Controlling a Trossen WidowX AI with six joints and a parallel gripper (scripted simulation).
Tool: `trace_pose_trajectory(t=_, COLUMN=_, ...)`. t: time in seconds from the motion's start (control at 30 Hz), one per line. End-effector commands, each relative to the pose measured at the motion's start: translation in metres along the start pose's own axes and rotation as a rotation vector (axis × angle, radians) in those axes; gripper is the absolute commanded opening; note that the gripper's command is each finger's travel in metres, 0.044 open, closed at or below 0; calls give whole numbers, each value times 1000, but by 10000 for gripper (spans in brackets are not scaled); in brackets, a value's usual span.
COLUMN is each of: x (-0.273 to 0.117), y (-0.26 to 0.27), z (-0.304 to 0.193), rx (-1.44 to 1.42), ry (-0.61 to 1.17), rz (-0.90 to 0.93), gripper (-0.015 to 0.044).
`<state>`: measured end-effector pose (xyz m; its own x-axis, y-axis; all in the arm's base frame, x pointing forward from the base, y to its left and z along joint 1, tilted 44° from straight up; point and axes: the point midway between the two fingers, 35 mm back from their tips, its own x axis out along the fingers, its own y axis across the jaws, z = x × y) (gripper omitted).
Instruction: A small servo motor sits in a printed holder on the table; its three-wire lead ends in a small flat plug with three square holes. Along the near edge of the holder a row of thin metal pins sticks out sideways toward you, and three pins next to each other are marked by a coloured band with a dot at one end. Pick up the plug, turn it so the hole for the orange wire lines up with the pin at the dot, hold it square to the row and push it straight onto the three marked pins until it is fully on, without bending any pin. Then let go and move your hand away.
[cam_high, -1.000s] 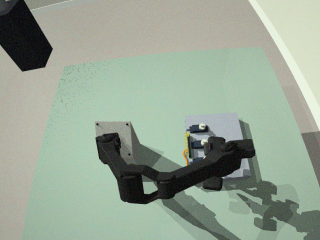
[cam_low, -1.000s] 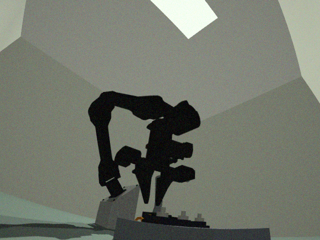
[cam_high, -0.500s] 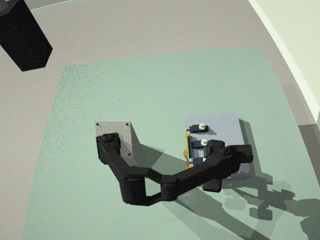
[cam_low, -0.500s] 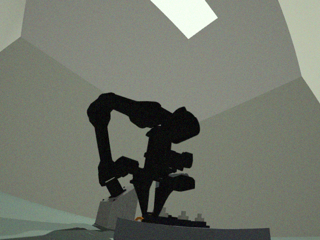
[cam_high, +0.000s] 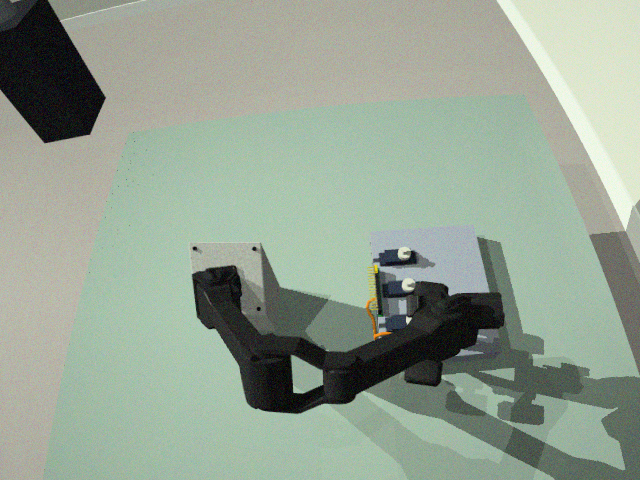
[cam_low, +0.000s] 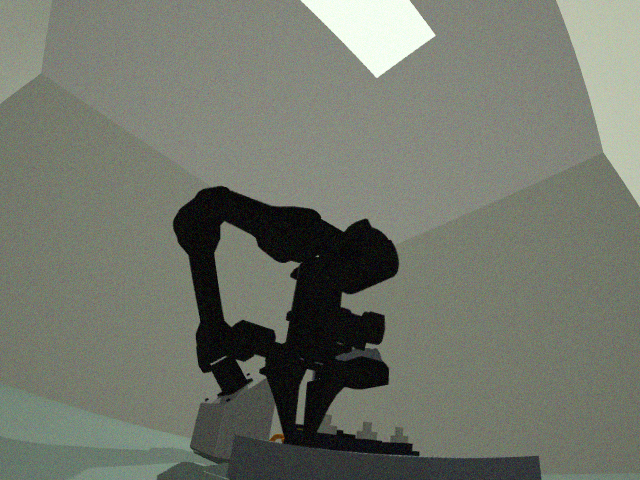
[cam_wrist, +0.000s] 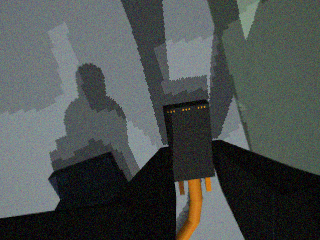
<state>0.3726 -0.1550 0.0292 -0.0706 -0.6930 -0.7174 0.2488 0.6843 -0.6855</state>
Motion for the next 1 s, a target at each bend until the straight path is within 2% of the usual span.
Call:
trace_pose_trajectory(t=0.0, x=-5, y=0, z=-1, rx=-7, ry=6, rz=-3, gripper=0)
trace_pose_trajectory(t=0.27, x=-55, y=0, z=-1, rx=-7, ry=7, rz=-1, gripper=0)
trace_pose_trajectory(t=0.5, x=-58, y=15, z=-11, rx=-22, ry=6, rz=7, gripper=0)
trace_pose_trajectory(t=0.97, x=-65, y=84, z=-77, rx=-109, ry=7, rz=33, gripper=0)
